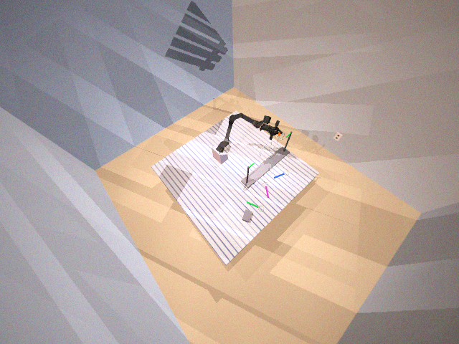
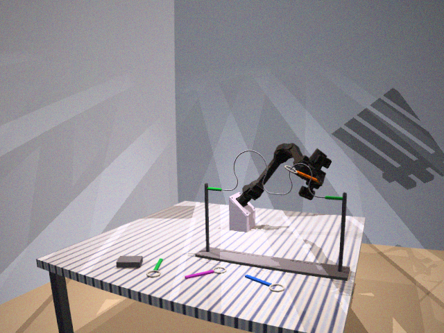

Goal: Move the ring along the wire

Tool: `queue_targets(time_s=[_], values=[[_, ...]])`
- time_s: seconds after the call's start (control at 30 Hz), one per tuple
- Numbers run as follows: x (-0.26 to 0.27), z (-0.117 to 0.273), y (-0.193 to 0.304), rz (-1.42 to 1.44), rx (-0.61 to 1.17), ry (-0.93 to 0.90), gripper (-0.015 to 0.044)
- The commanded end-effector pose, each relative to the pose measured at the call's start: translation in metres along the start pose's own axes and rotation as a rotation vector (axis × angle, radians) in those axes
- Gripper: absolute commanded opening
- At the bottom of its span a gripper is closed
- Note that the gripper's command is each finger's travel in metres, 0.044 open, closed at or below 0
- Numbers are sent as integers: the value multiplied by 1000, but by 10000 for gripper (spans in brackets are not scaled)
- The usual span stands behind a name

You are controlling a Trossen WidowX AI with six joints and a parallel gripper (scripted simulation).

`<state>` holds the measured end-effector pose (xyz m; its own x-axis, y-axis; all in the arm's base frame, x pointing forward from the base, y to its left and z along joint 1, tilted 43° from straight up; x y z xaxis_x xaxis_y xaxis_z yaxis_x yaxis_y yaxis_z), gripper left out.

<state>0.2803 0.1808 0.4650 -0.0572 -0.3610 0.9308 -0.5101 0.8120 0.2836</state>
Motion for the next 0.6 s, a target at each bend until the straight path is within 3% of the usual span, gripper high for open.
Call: queue_targets(time_s=[0.0,0.57], values=[[3,0,0,-86,-7,-52,-150],[13,-1,1,-417,-27,-246,-150]])
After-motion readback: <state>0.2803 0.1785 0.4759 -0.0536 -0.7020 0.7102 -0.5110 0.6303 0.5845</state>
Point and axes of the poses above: the point midway between the two fingers, 35 mm back from their tips, its own z axis back along the fingers, its own x axis across the jaws, y = z × x, the point moved 8 cm from there along z, back along the fingers, and after that the axes turned 3 degrees about -z, right-handed, at the moved point
